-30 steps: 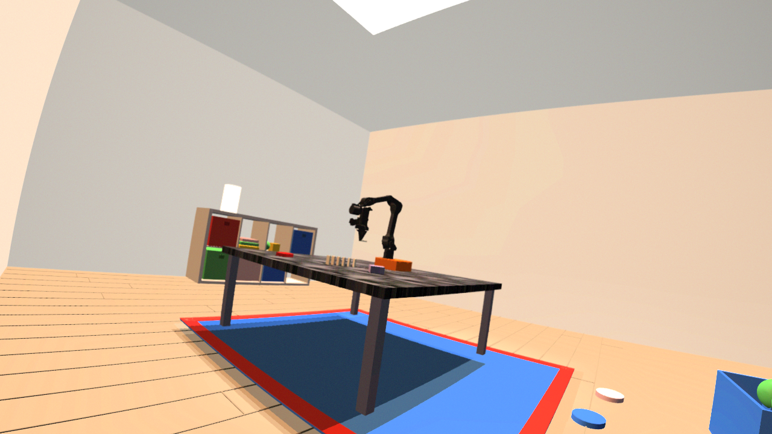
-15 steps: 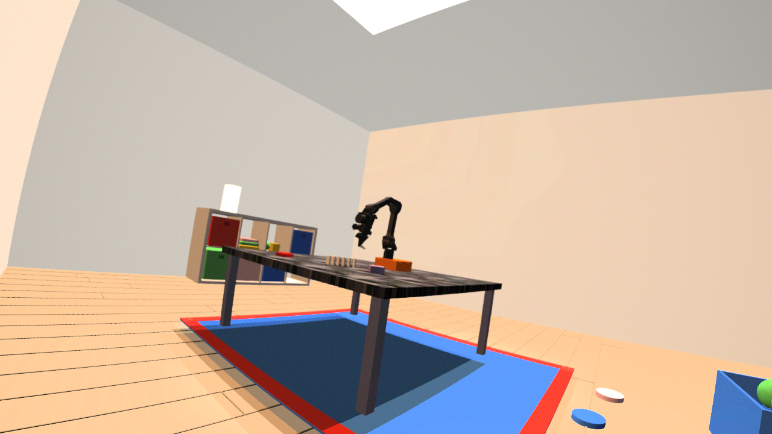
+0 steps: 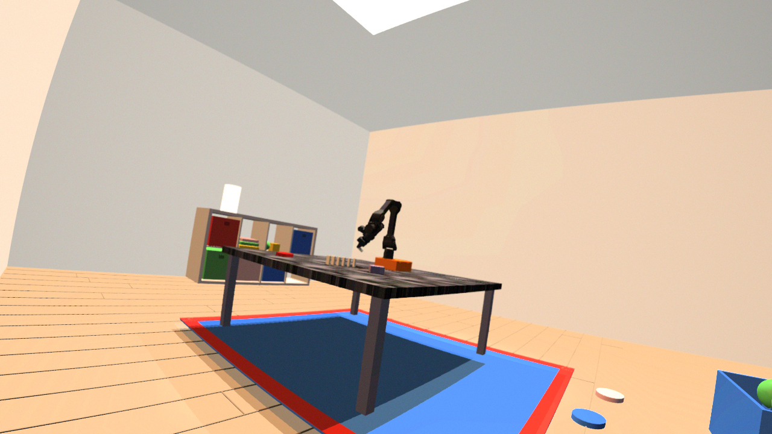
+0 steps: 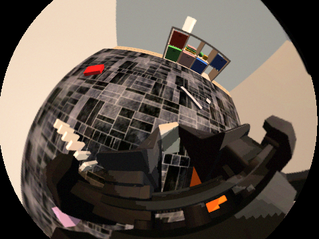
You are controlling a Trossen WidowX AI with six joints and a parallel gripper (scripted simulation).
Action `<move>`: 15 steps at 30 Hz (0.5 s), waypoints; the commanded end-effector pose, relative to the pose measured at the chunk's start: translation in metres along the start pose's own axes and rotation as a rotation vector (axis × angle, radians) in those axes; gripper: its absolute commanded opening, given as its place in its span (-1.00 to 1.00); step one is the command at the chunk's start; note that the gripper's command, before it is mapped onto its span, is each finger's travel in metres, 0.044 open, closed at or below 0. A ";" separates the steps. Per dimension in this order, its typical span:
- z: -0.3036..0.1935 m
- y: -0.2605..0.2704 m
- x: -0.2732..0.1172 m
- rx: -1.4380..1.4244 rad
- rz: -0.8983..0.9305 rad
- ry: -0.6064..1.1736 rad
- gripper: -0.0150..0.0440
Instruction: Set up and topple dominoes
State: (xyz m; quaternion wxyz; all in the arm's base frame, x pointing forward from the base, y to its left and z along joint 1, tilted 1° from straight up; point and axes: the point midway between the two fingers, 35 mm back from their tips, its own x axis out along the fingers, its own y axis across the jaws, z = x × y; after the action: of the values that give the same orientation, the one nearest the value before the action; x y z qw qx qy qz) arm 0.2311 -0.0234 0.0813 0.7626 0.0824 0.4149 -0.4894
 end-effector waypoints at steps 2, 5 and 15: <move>-0.002 0.000 -0.001 0.028 0.007 -0.148 -0.13; -0.003 0.001 -0.003 0.047 0.023 -0.234 -0.13; -0.005 0.002 -0.016 0.119 0.135 -0.518 -0.13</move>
State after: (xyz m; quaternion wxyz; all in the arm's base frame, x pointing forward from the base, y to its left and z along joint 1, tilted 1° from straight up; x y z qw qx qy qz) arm 0.2286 -0.0127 0.0860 0.8503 0.0322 0.2155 -0.4791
